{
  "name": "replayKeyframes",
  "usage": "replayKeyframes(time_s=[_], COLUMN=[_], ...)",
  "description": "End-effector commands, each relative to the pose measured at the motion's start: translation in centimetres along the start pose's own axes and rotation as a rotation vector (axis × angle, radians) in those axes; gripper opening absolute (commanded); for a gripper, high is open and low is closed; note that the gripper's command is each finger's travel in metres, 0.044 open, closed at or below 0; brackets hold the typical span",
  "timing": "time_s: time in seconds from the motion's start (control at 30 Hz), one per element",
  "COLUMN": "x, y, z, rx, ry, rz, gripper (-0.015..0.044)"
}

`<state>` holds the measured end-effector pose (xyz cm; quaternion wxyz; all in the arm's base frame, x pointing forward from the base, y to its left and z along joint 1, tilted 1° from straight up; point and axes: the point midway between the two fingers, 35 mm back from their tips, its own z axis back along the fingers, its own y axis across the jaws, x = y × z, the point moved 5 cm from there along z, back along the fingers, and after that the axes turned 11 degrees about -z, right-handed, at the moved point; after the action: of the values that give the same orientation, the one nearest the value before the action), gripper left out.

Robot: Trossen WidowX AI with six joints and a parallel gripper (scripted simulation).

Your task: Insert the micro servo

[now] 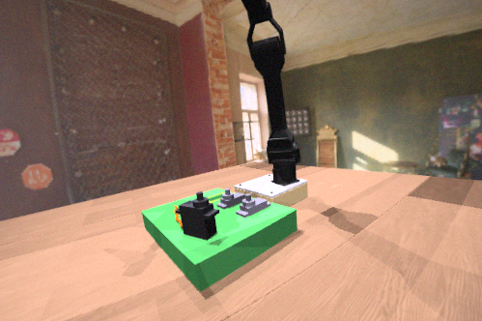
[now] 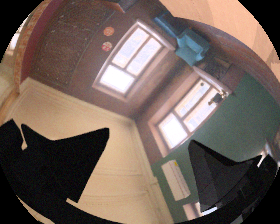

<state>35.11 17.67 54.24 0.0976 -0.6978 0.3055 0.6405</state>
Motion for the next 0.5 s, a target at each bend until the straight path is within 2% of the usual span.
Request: replayKeyframes(time_s=[0.0,0.03,0.47], x=[0.0,0.1,1.6], y=[0.0,-0.1,-1.8], z=[0.0,0.0,-0.8], rx=[-0.001,-0.003,-0.076], ry=[0.000,0.001,0.024], rz=[0.006,0.017,0.424], gripper=[0.0426,0.0440,0.0440])
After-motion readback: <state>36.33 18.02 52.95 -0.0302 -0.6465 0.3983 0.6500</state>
